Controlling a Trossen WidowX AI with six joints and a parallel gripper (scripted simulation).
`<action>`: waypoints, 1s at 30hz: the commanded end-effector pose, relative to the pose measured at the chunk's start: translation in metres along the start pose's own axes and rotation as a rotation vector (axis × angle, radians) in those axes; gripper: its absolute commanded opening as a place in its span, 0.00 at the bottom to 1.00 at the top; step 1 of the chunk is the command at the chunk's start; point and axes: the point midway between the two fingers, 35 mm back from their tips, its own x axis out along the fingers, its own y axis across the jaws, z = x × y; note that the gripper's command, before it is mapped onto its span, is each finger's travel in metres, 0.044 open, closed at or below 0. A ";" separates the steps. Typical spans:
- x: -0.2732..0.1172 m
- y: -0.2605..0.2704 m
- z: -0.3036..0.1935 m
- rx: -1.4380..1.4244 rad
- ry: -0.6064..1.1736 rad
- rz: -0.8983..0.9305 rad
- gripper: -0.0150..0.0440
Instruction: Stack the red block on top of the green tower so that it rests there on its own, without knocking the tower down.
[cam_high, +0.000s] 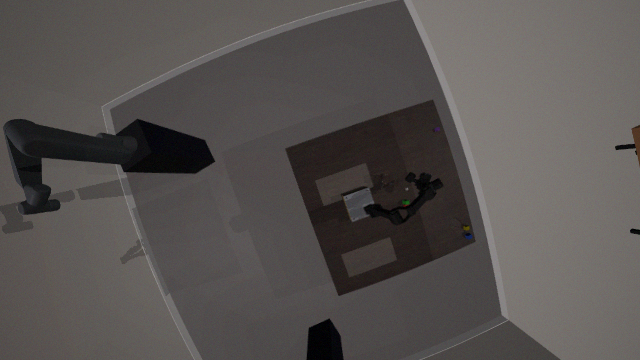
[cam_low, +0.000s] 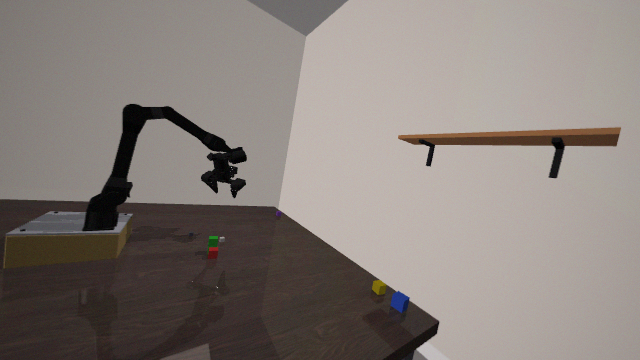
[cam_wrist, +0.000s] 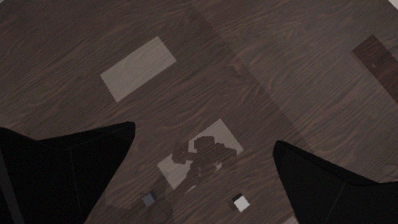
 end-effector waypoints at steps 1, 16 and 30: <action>0.003 -0.033 -0.037 -0.117 0.100 -0.045 1.00; -0.014 -0.106 -0.165 -0.501 0.420 -0.001 1.00; -0.027 -0.120 -0.214 -0.634 0.514 0.092 1.00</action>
